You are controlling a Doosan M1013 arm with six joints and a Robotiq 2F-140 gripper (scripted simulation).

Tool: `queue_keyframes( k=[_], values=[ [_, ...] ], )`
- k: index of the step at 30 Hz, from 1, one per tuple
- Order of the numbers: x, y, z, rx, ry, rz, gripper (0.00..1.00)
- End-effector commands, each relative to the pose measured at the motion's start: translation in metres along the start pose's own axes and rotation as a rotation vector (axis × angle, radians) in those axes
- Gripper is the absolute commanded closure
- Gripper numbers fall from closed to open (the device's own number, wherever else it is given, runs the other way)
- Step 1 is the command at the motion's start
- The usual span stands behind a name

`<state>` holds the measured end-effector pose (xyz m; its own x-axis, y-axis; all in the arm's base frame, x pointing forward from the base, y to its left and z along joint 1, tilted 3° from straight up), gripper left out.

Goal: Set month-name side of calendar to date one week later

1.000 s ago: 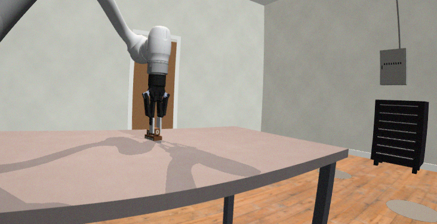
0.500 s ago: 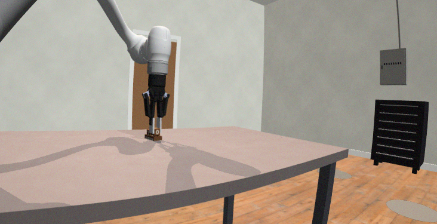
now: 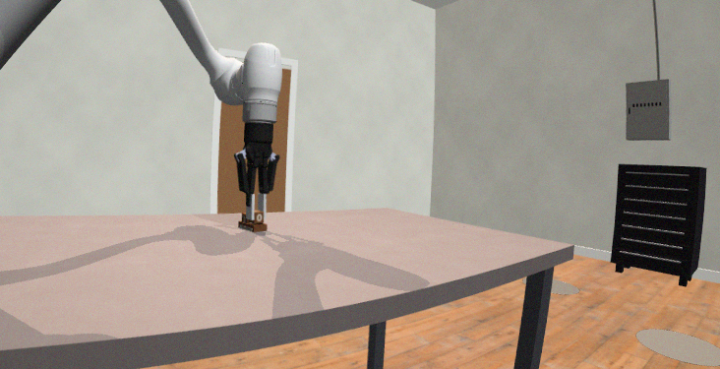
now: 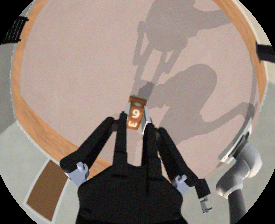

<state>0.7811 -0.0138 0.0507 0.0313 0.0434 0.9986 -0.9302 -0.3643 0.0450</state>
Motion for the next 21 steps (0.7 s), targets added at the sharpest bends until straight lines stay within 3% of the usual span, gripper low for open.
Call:
queue_keyframes(
  k=[1,21],
  values=[
    [0.0001,0.0000,0.0000,0.000,0.000,0.000,0.76],
    [-0.0069,0.0000,0.0000,0.000,0.000,0.000,0.76]
  ],
)
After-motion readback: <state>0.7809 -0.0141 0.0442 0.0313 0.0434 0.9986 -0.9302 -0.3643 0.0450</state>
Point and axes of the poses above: the point where the finger pads meet when closed, its own x axis back along the fingers, its own y axis across the jaws, z = x × y, the point moved 4 cm from there along x, back along the fingers, and after that the axes turned 15 degrees about x, right-handed, at the moved point
